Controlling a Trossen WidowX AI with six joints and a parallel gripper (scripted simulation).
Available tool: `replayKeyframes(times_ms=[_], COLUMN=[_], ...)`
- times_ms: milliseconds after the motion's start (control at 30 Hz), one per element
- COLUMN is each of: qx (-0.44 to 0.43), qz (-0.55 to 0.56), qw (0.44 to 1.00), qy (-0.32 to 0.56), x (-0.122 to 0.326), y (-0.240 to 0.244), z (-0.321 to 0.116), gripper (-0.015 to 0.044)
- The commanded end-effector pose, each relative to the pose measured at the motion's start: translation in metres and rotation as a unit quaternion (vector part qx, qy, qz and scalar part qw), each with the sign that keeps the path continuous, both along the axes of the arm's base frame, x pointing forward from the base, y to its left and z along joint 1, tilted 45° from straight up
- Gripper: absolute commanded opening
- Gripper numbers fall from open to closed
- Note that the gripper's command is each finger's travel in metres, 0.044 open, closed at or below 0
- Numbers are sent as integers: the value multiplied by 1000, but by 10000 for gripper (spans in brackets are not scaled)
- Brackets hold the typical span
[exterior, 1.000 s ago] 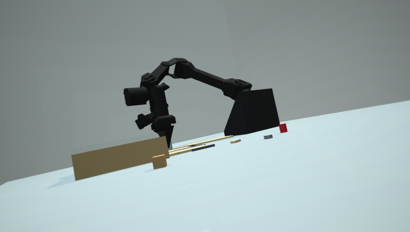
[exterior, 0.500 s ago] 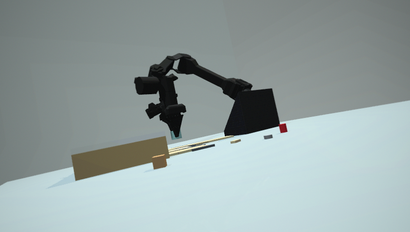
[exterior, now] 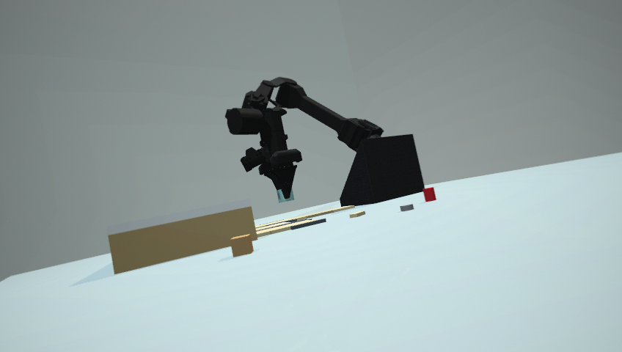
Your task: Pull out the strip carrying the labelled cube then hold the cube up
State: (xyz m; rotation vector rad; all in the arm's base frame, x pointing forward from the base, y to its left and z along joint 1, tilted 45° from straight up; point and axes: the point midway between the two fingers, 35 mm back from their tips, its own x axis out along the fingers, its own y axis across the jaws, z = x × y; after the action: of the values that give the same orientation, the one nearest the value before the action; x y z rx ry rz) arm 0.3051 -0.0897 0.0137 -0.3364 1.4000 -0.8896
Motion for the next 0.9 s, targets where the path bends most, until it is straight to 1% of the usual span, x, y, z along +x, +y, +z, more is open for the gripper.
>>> replayKeyframes(times_ms=[0,133,333,867], qx=[2,2,2,2], qz=[-1,-1,-1,-1], qw=[1000,1000,1000,1000], qy=[-4,-4,-4,-4], x=[-11,-13,-11,-11], y=[3,6,29,29], z=[0,2,24,25], gripper=[0,0,0,0])
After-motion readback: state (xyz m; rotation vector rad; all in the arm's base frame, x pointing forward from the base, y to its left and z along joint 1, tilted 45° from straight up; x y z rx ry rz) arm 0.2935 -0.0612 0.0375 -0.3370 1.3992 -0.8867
